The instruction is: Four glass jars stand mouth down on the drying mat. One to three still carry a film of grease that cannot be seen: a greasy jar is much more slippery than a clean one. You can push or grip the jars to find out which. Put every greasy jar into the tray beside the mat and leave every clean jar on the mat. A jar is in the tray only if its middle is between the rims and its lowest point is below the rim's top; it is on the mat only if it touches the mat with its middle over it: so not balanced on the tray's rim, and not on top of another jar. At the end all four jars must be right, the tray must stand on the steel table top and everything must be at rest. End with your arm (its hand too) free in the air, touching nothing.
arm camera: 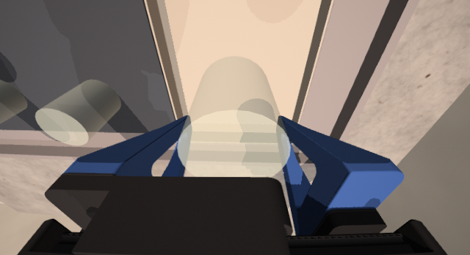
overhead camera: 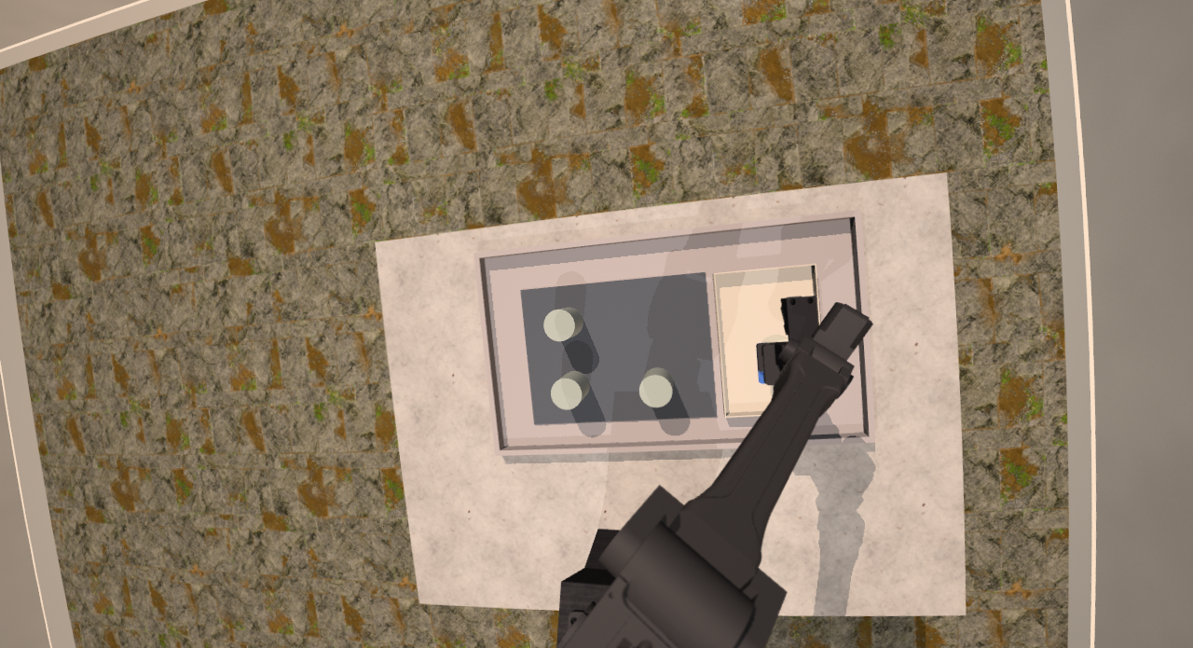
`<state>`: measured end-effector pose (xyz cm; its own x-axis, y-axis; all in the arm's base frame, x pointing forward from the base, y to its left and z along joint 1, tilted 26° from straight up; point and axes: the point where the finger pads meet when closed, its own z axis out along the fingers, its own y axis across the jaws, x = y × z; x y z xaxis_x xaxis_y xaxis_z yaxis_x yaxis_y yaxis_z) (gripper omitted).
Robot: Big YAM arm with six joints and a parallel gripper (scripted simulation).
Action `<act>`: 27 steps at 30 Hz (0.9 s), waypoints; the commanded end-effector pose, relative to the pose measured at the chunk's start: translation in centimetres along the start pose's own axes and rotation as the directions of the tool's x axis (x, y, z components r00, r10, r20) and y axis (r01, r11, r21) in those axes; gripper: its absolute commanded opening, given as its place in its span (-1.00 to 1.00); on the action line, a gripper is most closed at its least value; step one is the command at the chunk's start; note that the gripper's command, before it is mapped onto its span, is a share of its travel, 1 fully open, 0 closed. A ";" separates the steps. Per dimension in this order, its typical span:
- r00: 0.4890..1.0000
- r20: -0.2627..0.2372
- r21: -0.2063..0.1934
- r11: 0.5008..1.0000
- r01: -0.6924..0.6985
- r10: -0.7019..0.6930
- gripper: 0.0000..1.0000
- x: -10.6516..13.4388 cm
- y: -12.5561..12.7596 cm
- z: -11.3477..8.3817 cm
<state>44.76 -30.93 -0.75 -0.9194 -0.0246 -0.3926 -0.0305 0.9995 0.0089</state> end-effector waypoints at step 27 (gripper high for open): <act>0.999 0.045 0.035 0.999 0.010 -0.012 -1.00 -2.7 -1.4 5.0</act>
<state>47.45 -30.84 -6.52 -0.9210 -0.0279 -0.3886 -0.0348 0.9993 0.0107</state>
